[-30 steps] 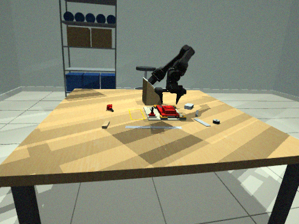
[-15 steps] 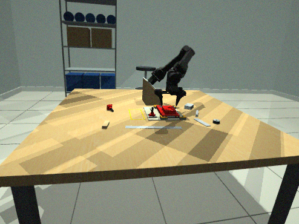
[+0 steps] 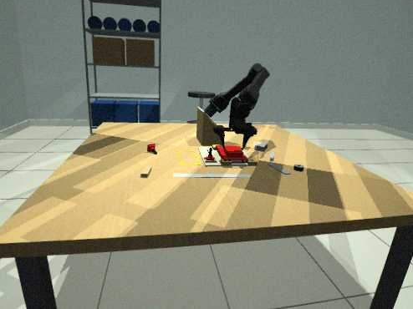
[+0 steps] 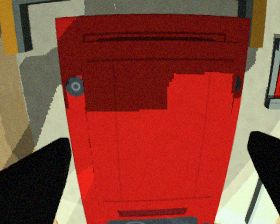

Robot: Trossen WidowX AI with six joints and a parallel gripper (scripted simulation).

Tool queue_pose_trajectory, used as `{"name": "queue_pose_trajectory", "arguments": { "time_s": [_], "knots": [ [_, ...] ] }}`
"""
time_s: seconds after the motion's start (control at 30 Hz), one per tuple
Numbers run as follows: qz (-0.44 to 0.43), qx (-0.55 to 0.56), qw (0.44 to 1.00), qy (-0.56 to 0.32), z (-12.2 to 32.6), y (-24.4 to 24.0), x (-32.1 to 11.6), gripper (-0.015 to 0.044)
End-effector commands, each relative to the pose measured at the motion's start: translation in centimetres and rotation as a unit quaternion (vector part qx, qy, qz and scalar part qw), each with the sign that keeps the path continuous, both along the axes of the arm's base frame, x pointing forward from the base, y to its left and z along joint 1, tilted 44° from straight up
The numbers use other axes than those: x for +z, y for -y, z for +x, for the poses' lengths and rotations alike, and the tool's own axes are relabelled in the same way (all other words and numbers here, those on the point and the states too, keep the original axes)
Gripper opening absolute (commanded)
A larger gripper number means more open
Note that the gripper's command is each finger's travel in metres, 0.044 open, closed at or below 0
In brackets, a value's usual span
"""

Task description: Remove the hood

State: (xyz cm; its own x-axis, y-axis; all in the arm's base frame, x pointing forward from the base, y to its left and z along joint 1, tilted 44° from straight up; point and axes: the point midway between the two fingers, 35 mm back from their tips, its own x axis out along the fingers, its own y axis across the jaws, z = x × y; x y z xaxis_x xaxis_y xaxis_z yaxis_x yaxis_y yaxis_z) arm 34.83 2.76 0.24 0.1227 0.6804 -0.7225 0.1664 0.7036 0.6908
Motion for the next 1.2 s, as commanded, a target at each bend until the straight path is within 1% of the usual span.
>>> {"name": "queue_pose_trajectory", "arguments": {
  "time_s": [0.0,1.17],
  "knots": [
    [0.003,-0.002,1.000,-0.003,-0.1,-0.2,-0.1,0.0440],
    [0.003,-0.002,1.000,-0.003,0.1,-1.4,-1.4,0.0440]
  ]
}}
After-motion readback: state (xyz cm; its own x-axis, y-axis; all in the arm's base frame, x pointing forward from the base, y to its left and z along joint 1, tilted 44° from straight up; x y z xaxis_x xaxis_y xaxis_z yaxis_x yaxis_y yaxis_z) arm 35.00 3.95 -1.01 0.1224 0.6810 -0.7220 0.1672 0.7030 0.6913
